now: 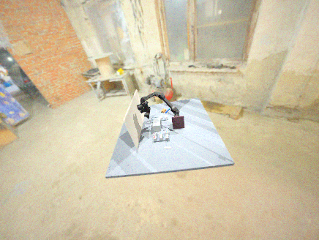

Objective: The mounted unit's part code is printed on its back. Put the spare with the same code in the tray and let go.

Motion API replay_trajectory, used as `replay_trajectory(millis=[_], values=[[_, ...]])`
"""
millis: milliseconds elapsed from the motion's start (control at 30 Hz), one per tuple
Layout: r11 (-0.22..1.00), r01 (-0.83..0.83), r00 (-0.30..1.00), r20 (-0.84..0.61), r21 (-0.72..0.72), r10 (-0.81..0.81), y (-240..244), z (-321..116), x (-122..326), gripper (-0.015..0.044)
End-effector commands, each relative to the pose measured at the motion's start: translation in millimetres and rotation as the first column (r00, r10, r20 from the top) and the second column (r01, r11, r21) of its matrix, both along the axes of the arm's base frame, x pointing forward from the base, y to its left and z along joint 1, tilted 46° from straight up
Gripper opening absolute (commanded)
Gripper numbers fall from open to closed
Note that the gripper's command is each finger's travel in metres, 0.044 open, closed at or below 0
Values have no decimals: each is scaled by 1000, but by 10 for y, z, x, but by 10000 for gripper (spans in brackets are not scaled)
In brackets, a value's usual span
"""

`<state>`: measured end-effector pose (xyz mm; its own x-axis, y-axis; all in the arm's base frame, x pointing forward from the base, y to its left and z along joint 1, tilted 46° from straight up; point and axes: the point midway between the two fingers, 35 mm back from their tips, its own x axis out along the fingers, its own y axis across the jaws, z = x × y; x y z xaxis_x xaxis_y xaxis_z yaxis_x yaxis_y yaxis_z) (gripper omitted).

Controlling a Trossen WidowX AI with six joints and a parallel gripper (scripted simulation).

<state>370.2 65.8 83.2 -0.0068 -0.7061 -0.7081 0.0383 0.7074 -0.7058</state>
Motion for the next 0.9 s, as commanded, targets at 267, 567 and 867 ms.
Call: replay_trajectory(millis=[267,567,867], values=[[894,-432,796,-417,116,439,587,-795,-66,440],[574,-698,169,-680,429,713,1127,-1747,-415,440],[434,-701,-111,-689,565,717,1274,-2103,-608,440]])
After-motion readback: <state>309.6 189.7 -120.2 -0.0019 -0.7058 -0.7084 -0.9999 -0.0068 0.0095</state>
